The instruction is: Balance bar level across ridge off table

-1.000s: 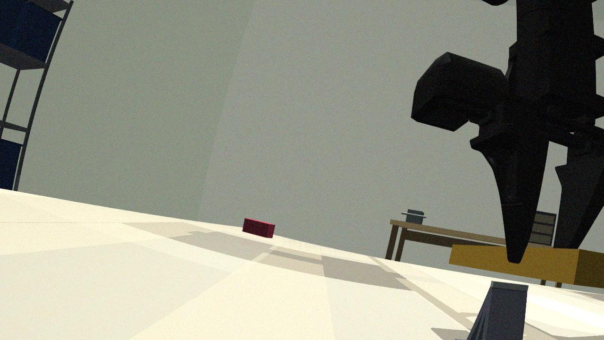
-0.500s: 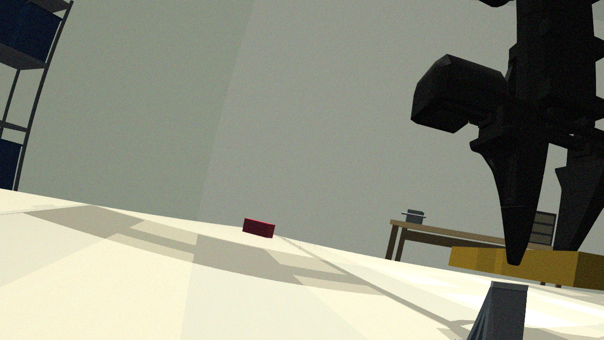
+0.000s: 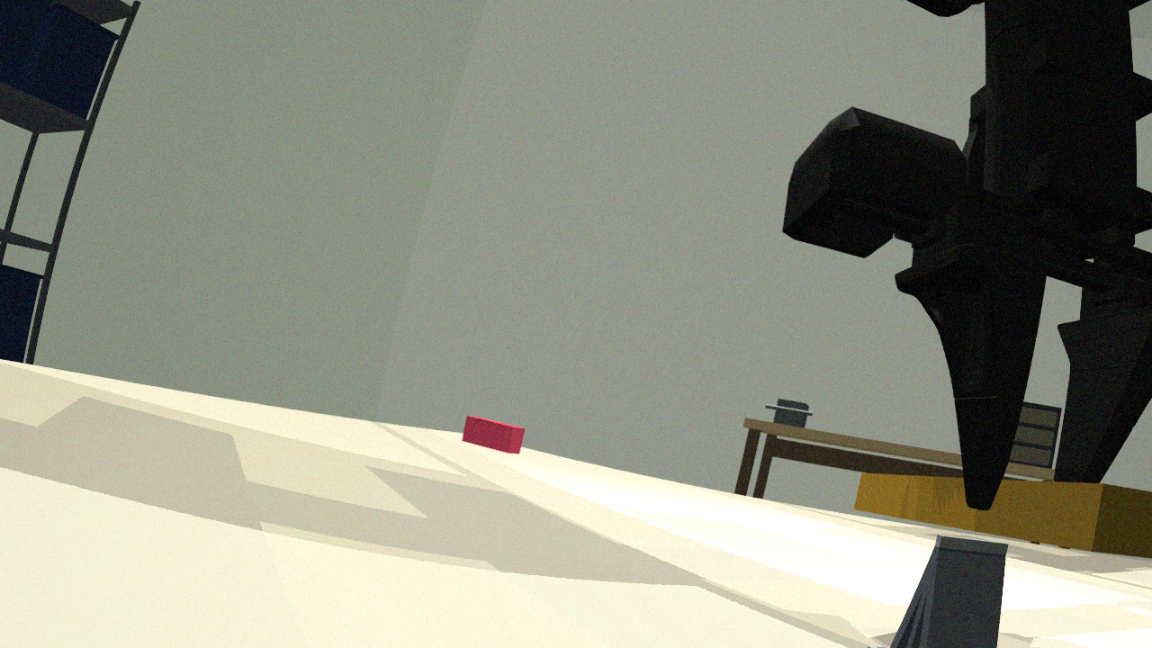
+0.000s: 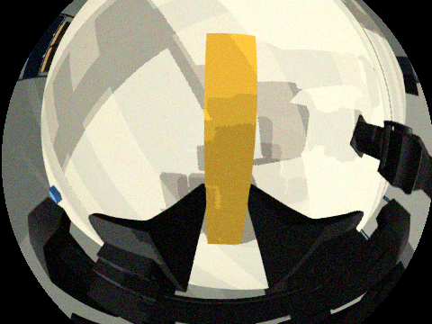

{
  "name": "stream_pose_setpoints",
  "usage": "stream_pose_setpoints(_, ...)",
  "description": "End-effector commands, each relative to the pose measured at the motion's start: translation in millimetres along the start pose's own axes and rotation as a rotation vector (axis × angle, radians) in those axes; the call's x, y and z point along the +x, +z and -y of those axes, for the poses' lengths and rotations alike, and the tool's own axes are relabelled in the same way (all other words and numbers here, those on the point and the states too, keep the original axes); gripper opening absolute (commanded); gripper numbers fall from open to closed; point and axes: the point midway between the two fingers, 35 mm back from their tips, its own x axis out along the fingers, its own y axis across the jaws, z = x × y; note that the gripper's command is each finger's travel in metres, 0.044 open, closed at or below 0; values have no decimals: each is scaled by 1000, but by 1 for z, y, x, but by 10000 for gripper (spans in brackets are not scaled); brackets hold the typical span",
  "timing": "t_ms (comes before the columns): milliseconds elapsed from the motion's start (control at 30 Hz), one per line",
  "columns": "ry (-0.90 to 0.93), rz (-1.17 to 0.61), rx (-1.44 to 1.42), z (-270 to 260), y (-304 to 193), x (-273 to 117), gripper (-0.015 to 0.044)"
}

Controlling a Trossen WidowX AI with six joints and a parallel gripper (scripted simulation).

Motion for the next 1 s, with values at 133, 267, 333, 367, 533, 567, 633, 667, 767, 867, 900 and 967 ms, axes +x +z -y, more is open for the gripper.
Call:
stream_pose_setpoints(133,0,1,3,0,0,1,0)
stream_pose_setpoints(267,0,1,3,0,0,1,0)
stream_pose_setpoints(333,0,1,3,0,0,2,0)
stream_pose_setpoints(367,0,1,3,0,0,2,0)
stream_pose_setpoints(533,0,1,3,0,0,2,0)
stream_pose_setpoints(567,0,1,3,0,0,2,0)
stream_pose_setpoints(633,0,1,3,0,0,2,0)
stream_pose_setpoints(667,0,1,3,0,0,2,0)
stream_pose_setpoints(767,0,1,3,0,0,3,0)
stream_pose_setpoints(867,0,1,3,0,0,3,0)
stream_pose_setpoints(900,0,1,3,0,0,3,0)
stream_pose_setpoints(967,0,1,3,0,0,3,0)
